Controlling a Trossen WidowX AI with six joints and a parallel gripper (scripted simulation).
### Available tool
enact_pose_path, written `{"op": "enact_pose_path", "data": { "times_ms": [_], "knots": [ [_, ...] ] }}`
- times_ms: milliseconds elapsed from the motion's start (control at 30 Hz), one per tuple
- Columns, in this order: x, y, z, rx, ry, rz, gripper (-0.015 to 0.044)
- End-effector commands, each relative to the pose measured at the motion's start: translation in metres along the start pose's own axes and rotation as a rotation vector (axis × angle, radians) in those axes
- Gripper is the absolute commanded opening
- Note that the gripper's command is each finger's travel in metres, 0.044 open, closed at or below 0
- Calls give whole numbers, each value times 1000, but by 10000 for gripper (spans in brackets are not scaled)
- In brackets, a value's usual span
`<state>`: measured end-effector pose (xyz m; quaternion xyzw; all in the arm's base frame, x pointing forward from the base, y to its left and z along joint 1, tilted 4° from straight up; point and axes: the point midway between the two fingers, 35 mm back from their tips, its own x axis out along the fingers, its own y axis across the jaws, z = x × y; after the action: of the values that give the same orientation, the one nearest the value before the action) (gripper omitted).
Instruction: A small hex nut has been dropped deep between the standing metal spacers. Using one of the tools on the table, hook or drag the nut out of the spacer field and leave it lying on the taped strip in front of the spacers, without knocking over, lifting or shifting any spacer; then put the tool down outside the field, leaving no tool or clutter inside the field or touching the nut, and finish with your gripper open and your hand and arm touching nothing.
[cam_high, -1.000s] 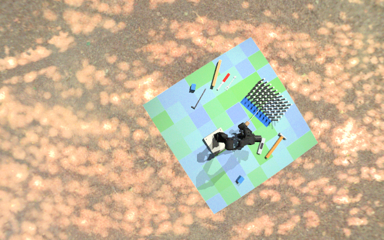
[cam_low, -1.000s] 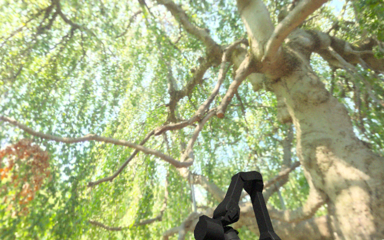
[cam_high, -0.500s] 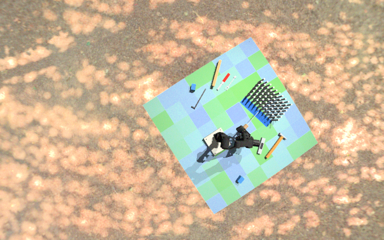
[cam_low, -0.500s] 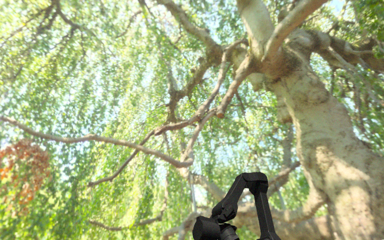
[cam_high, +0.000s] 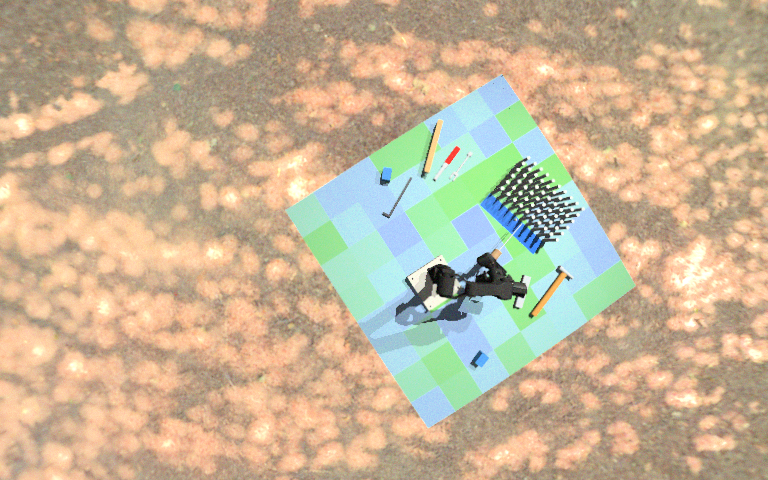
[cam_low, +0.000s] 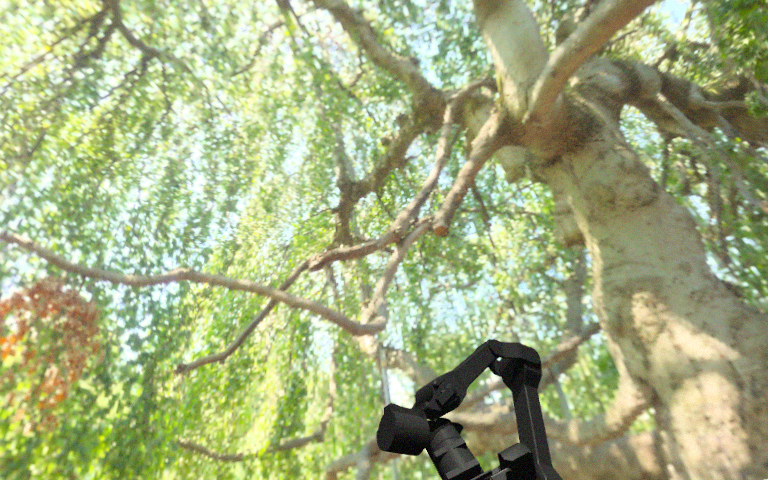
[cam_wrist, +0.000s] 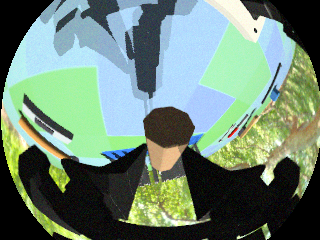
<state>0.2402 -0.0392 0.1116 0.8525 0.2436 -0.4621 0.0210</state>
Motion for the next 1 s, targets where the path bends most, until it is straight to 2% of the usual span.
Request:
{"op": "enact_pose_path", "data": {
  "times_ms": [0,467,533,967],
  "knots": [
    [-14,-3,-12,-3,10,2,0],
    [-67,-26,-46,0,12,4,0],
    [-56,-19,-39,-17,3,5,0],
    [-66,10,-44,-415,-59,126,0]
  ]
}}
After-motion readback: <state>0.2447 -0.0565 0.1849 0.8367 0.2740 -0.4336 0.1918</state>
